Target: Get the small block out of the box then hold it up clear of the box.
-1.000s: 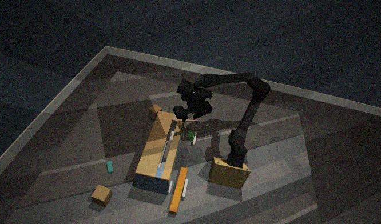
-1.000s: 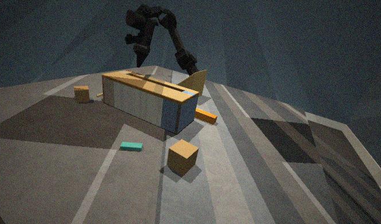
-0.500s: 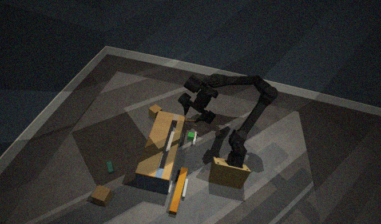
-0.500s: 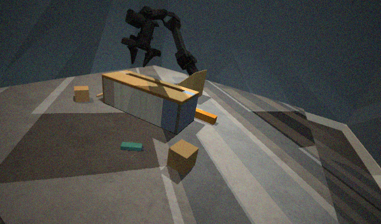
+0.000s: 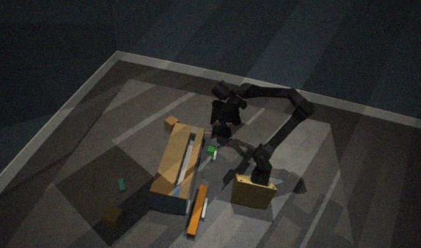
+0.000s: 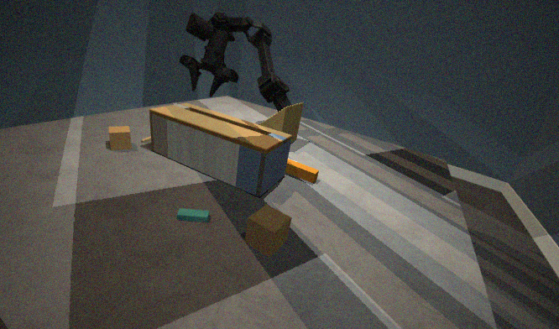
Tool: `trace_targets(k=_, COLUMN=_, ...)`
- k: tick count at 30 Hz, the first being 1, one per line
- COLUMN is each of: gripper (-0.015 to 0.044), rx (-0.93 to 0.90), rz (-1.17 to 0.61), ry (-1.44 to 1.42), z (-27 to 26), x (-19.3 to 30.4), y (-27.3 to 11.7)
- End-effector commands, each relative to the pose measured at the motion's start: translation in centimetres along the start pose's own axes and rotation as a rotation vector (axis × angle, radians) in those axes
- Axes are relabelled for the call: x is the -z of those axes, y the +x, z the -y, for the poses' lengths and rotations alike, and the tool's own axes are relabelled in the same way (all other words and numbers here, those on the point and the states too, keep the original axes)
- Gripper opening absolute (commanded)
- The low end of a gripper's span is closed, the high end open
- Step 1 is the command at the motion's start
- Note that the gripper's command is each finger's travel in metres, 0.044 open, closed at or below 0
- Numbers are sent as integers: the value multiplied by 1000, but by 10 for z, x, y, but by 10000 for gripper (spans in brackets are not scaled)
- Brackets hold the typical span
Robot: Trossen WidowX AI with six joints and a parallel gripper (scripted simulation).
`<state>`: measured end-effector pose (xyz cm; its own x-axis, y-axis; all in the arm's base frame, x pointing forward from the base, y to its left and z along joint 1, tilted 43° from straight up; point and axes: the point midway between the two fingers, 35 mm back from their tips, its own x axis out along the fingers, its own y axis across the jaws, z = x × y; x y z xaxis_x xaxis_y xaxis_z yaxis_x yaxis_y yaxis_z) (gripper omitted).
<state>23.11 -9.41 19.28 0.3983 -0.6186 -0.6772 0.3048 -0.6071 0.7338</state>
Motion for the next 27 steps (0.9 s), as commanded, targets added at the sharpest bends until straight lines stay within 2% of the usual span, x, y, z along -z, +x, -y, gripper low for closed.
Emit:
trace_targets(k=1, gripper=285, rx=2, rz=-37, ry=299, z=0, x=-4, y=-2)
trace_targets(k=11, gripper=285, rx=3, rz=-37, ry=300, z=0, x=-4, y=0)
trace_targets(k=19, gripper=285, rx=0, rz=-37, ry=300, z=7, x=-32, y=80)
trace_targets(k=27, gripper=285, rx=-4, rz=-37, ry=298, z=7, x=-37, y=88)
